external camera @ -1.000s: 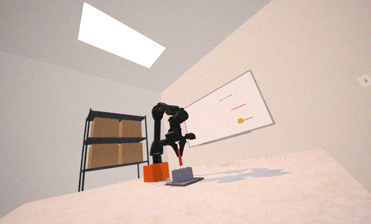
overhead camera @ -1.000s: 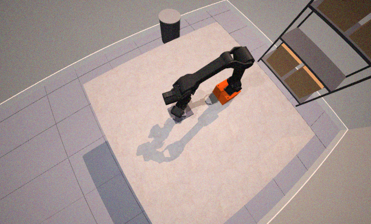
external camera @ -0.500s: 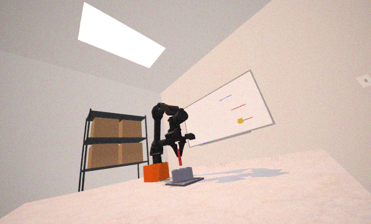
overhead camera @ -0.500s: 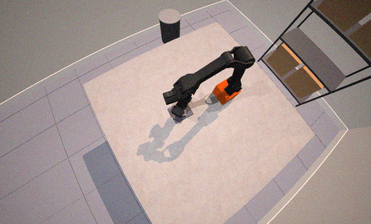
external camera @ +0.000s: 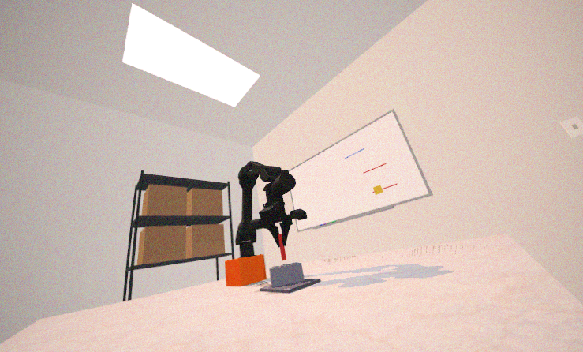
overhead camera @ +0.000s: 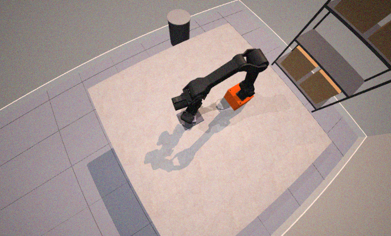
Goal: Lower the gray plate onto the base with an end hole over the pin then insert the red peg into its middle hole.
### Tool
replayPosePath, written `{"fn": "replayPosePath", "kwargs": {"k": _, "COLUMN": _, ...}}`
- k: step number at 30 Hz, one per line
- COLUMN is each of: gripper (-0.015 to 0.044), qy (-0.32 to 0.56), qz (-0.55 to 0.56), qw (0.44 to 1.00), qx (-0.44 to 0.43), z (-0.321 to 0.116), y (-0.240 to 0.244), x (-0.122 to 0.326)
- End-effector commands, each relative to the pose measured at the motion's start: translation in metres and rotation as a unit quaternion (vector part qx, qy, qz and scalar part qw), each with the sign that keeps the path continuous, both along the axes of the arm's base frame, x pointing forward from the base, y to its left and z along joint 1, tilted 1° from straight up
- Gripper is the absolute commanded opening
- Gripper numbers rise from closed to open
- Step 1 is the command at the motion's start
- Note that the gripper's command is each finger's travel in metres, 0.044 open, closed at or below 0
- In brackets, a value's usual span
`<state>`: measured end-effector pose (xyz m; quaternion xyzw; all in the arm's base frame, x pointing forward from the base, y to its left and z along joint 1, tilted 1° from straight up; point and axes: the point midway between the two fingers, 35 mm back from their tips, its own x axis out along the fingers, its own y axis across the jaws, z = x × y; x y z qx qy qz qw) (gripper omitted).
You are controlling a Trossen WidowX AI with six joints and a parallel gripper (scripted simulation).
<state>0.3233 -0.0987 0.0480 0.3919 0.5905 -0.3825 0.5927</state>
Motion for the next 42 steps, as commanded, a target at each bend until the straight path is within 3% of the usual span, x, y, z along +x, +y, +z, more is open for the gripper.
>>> {"fn": "replayPosePath", "kwargs": {"k": 1, "gripper": 0.0, "qy": 0.0, "qz": 0.0, "qw": 1.0, "qx": 0.0, "z": -0.002, "y": 0.0, "x": 0.0}}
{"fn": "replayPosePath", "kwargs": {"k": 42, "gripper": 0.0, "qy": 0.001, "qz": 0.0, "qw": 1.0, "qx": 0.0, "z": -0.017, "y": -0.001, "x": 0.001}}
